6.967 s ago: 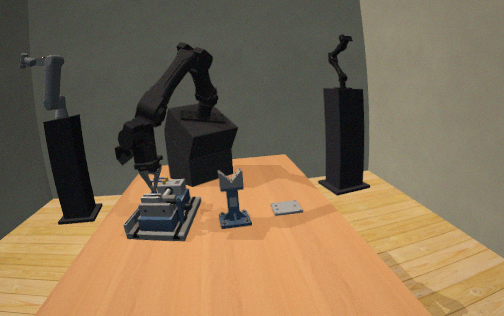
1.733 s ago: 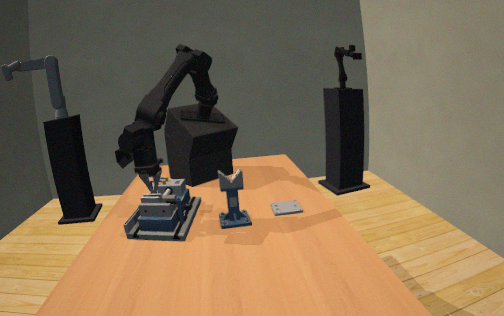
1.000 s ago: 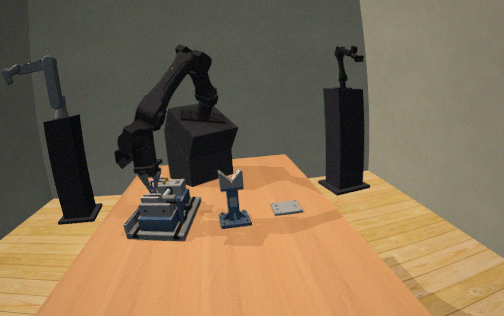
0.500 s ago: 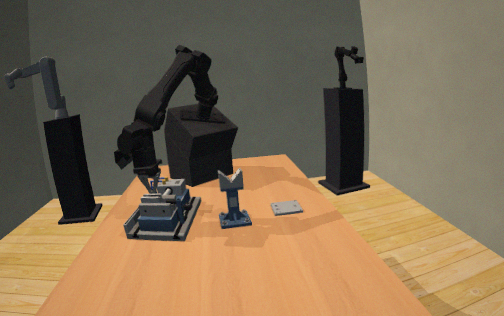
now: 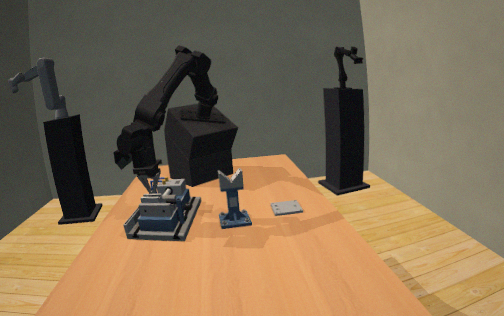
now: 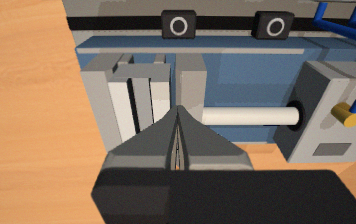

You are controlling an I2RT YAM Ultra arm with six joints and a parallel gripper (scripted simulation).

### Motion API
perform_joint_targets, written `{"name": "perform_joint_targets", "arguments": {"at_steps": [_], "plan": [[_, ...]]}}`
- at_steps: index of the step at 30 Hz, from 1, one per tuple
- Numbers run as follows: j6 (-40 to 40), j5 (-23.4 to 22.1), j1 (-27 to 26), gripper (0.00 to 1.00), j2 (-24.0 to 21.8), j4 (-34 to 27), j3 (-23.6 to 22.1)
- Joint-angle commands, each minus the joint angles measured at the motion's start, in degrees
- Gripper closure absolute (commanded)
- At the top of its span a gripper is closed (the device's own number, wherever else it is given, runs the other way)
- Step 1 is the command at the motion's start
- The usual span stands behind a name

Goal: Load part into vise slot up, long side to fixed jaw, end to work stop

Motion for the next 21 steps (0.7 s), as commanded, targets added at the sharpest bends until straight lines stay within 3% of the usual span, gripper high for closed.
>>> {"name": "perform_joint_targets", "arguments": {"at_steps": [1,21], "plan": [[0.5,0.7,-0.4,1.0,-0.5,-0.7,1.8],[0.5,0.7,-0.3,1.0,-0.1,-0.7,3.0]]}}
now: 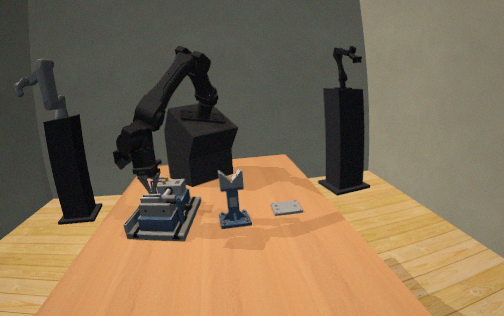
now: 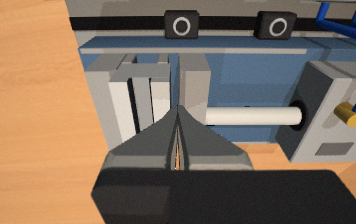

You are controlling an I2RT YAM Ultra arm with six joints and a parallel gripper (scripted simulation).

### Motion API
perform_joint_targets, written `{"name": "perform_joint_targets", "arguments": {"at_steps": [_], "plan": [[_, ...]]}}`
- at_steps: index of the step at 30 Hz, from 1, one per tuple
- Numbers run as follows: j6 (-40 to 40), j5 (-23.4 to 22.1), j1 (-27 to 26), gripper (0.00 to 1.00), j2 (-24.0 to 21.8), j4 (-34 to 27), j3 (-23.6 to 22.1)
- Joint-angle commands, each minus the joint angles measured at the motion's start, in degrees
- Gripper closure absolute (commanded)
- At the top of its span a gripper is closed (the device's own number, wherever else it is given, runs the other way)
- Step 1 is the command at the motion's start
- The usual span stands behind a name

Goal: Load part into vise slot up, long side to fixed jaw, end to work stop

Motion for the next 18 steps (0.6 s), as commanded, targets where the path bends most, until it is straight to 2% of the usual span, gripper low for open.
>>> {"name": "perform_joint_targets", "arguments": {"at_steps": [1,18], "plan": [[0.4,0.6,-0.4,1.0,-0.5,0.1,1.8],[0.4,0.6,-0.3,1.0,-0.6,0.2,2.0]]}}
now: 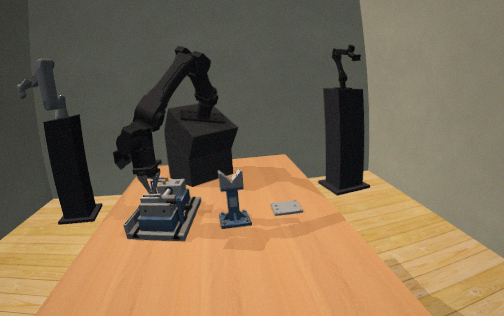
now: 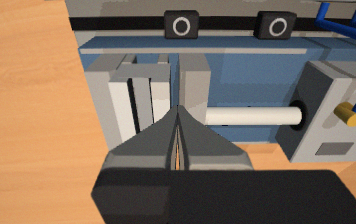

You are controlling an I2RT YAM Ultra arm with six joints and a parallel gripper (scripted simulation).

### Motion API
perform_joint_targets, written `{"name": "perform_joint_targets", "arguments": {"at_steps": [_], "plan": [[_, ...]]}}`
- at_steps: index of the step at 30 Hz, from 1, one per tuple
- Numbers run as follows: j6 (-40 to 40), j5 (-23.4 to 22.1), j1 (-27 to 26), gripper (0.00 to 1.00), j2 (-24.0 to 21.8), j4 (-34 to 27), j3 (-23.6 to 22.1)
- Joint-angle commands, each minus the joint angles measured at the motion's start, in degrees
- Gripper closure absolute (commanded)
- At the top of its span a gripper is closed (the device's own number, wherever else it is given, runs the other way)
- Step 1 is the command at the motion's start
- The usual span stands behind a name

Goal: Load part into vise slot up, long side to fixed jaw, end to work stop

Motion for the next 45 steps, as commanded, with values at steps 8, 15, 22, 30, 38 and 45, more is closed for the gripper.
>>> {"name": "perform_joint_targets", "arguments": {"at_steps": [8,15,22,30,38,45], "plan": [[0.4,0.6,-0.3,1.0,-0.6,0.3,1.8],[0.4,0.6,-0.3,1.0,-0.6,0.3,1.8],[0.3,0.5,-0.5,1.0,-1.8,1.1,0.8],[-0.1,0.5,-1.0,1.0,-2.5,2.0,-2.7],[-0.5,0.4,-1.1,1.0,-3.4,3.1,-4.8],[-0.5,0.4,-1.2,1.0,-3.8,3.7,-4.9]]}}
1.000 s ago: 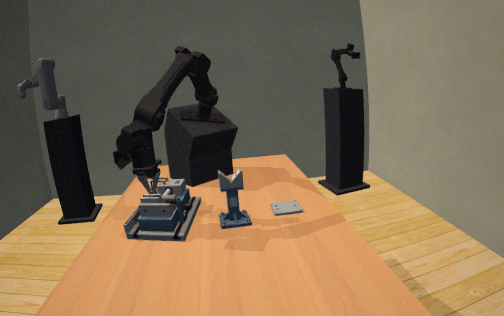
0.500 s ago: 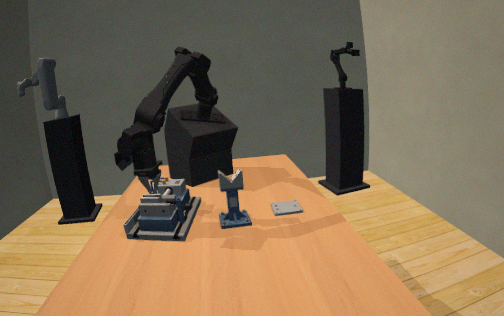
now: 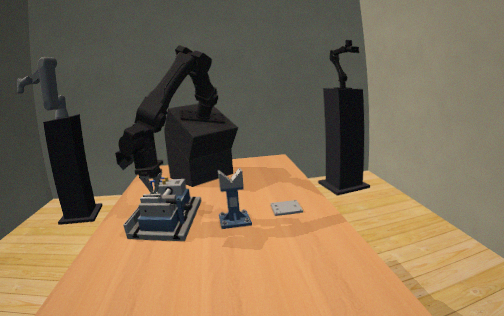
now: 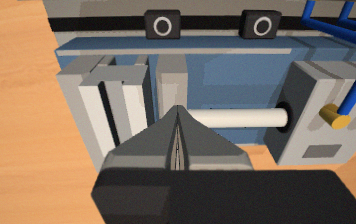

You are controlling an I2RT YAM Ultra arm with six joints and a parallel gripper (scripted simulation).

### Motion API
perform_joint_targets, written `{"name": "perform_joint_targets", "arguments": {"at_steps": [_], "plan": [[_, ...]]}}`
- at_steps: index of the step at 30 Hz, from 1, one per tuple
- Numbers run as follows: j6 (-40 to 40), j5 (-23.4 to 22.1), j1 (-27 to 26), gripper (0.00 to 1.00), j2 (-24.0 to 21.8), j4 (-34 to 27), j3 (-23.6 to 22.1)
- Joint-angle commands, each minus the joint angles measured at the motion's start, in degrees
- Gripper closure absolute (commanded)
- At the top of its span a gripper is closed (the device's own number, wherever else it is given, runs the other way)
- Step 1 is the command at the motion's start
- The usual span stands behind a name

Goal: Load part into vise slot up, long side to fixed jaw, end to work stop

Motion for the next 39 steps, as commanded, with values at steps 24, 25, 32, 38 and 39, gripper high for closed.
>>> {"name": "perform_joint_targets", "arguments": {"at_steps": [24,25,32,38,39], "plan": [[-1.5,-0.2,-2.2,1.0,-4.7,-3.1,0.7],[-1.7,-0.2,-2.3,1.0,-4.9,-3.5,0.9],[-2.8,-0.6,-3.4,1.0,-7.0,-6.3,1.7],[-3.4,-0.6,-4.0,1.0,-8.0,-8.0,2.0],[-3.6,-0.7,-4.1,1.0,-8.2,-8.3,2.1]]}}
